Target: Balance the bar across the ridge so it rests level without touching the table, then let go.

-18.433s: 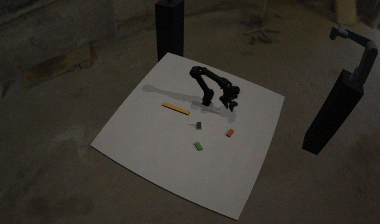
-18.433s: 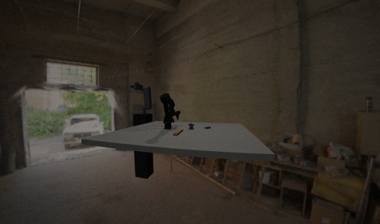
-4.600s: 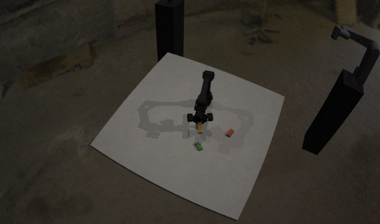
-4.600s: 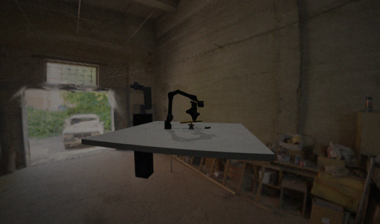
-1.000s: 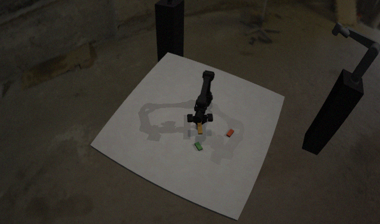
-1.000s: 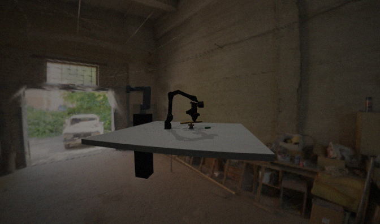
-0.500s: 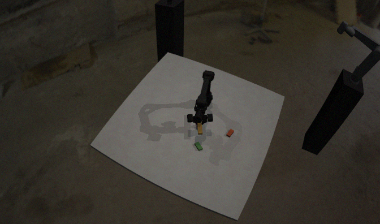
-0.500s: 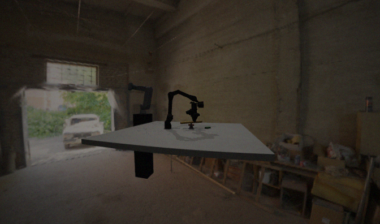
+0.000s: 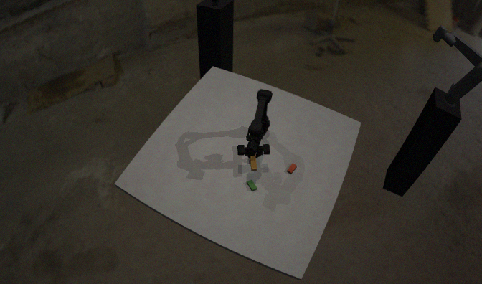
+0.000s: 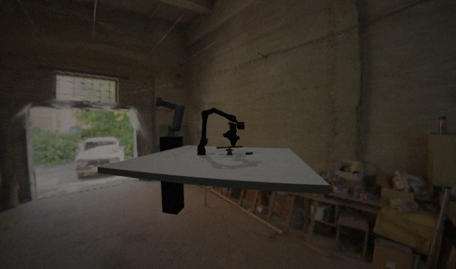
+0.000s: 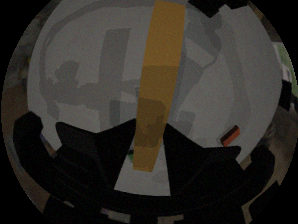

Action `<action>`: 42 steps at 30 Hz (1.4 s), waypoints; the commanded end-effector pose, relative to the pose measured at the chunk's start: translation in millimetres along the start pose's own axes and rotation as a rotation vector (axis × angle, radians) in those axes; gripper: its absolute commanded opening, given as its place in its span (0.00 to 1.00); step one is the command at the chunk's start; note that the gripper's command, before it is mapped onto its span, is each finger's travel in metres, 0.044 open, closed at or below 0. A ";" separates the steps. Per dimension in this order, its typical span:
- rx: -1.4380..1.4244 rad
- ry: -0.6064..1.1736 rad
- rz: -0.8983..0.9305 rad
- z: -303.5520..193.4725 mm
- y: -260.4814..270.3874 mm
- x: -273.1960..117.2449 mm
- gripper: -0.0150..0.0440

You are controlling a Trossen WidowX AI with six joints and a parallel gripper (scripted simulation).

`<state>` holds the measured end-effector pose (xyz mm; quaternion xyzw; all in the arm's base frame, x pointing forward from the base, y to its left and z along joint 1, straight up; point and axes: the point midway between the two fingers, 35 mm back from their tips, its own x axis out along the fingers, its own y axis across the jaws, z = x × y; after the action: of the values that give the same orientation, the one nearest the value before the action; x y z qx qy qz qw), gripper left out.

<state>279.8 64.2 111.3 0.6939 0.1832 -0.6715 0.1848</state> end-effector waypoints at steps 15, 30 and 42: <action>-0.002 -0.007 -0.003 0.6 -0.5 0.4 0.25; -0.002 -0.007 -0.003 0.3 -0.4 0.0 0.25; -0.002 -0.006 -0.003 0.2 -0.4 -0.4 0.25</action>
<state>279.5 64.3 111.5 0.6918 0.1833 -0.6735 0.1849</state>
